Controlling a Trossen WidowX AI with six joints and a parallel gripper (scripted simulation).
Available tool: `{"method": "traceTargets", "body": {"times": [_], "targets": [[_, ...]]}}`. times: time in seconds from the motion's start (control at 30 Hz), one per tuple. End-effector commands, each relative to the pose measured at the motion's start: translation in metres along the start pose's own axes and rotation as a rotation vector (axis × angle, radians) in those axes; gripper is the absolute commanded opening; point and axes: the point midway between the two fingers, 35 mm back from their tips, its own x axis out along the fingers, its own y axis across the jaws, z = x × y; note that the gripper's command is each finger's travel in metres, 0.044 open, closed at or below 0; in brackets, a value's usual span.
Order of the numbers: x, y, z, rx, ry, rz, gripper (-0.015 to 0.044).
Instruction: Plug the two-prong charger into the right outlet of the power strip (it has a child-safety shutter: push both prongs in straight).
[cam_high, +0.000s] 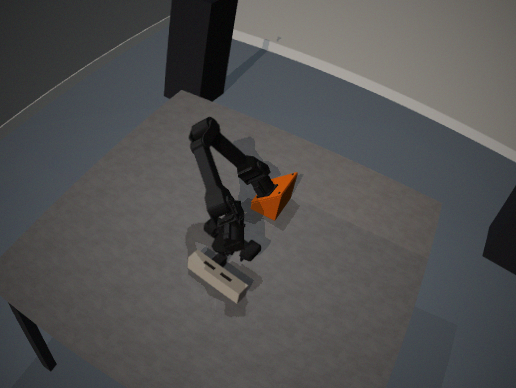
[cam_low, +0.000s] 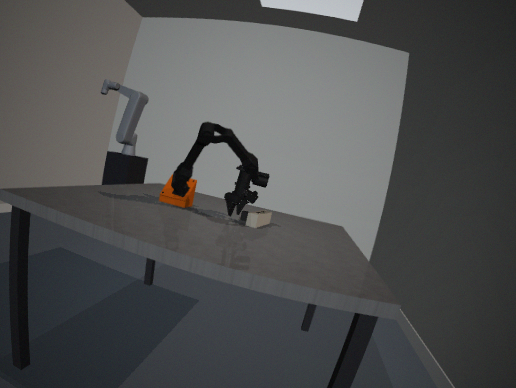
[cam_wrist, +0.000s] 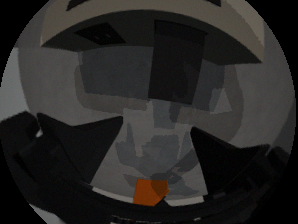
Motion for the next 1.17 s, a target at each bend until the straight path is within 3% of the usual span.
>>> {"method": "traceTargets", "body": {"times": [0.0, 0.13, 0.37, 1.13], "targets": [[-0.001, 0.001, -0.004, 0.006, -0.002, 0.007, 0.044], [-0.006, 0.001, -0.001, -0.005, -0.061, 0.0, 0.044], [-0.078, 0.001, 0.01, 0.005, -0.602, 0.004, 0.044], [-0.08, 0.001, 0.01, 0.007, -0.615, 0.004, 0.044]]}}
